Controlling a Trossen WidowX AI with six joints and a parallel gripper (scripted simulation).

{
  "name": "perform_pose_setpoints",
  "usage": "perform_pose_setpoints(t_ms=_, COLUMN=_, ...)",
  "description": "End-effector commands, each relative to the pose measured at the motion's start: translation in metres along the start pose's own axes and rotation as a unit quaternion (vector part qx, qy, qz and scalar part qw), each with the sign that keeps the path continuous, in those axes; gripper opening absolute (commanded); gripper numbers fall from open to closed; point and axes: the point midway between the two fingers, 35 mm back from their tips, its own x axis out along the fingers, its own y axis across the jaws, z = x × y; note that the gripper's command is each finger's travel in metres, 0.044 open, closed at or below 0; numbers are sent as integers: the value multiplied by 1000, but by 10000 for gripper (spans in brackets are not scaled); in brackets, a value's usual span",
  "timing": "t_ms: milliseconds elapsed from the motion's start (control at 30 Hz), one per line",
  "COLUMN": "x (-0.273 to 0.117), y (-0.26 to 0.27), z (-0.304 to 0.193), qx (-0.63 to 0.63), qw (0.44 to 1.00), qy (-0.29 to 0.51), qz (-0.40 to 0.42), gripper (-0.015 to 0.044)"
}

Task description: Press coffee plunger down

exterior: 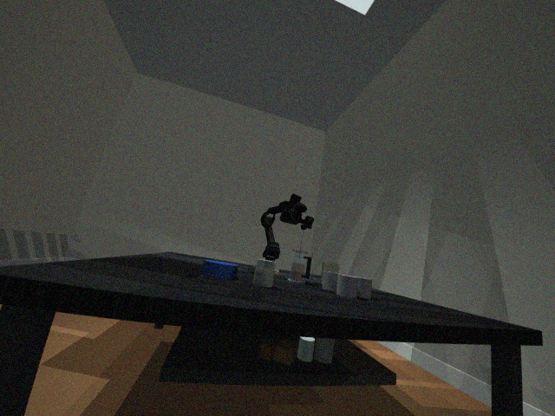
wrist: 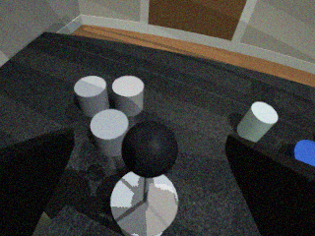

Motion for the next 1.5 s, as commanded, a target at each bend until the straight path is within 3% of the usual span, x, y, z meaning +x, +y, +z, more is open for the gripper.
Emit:
perform_pose_setpoints(t_ms=0, x=3, y=1, z=0, qx=2, qw=1000, qy=2, qz=2, gripper=361)
perform_pose_setpoints(t_ms=267, x=3, y=1, z=0, qx=2, qw=1000, qy=2, qz=2, gripper=151)
perform_pose_setpoints(t_ms=400, x=3, y=1, z=0, qx=2, qw=1000, qy=2, qz=2, gripper=125)
perform_pose_setpoints(t_ms=1467, x=27, y=1, z=-30, qx=2, qw=1000, qy=2, qz=2, gripper=123)
